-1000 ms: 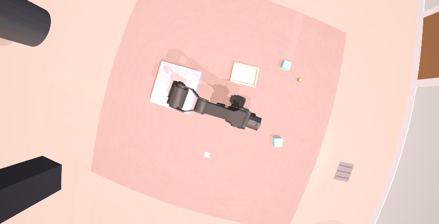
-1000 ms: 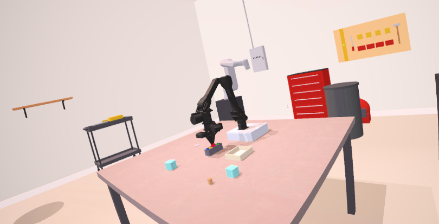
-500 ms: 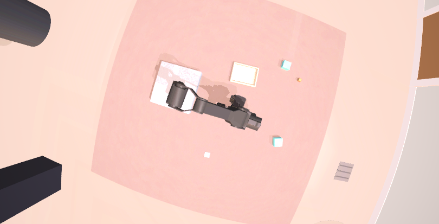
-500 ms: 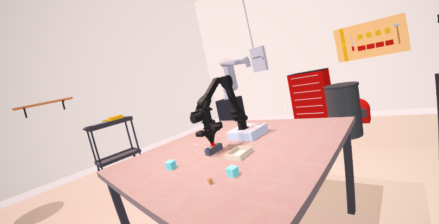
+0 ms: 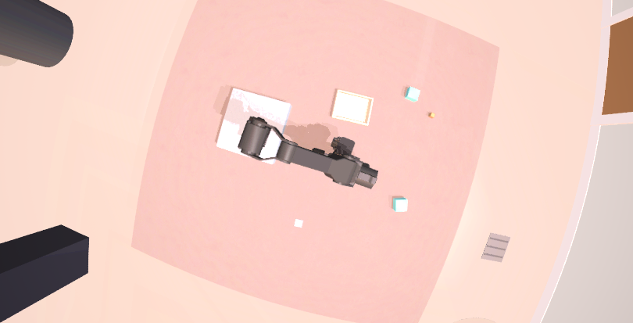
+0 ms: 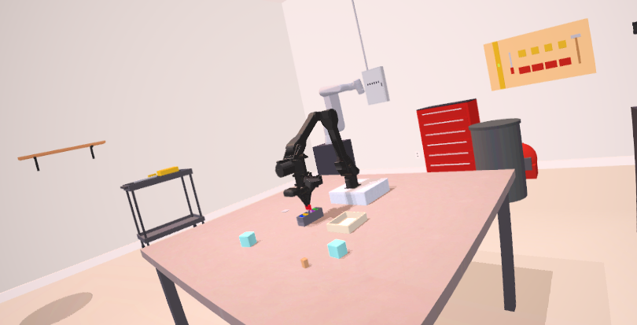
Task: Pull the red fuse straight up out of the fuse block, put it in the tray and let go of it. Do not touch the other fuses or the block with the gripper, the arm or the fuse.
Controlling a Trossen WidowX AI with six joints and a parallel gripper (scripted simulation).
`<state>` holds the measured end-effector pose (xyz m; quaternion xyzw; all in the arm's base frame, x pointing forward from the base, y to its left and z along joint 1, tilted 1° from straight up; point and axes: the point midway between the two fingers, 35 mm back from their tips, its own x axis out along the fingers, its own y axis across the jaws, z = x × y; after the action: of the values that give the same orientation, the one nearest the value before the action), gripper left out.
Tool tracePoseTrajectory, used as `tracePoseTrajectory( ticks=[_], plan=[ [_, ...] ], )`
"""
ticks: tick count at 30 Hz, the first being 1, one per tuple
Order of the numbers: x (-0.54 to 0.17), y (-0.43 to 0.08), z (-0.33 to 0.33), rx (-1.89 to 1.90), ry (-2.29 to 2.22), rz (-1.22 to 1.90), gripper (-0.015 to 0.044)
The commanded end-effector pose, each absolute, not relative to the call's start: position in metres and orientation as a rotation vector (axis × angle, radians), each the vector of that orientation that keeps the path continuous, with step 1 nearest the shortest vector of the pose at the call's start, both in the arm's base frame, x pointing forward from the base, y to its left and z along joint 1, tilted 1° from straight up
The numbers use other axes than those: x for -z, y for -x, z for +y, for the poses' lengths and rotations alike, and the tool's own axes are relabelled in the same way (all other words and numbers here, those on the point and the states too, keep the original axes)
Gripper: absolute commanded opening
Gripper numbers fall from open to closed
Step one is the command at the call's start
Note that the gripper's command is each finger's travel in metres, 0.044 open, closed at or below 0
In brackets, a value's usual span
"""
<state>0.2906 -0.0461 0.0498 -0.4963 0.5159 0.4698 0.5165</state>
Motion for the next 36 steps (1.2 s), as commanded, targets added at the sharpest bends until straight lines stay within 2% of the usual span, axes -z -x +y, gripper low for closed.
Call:
tracePoseTrajectory(
  ticks=[1,27,36],
  plan=[
    [-0.054,-0.291,-0.046,-1.126,1.193,1.233,0.0],
    [-0.077,-0.291,-0.044,-1.127,1.193,1.232,0.0],
    [-0.078,-0.305,-0.002,-1.128,1.19,1.228,0.0]
  ],
)
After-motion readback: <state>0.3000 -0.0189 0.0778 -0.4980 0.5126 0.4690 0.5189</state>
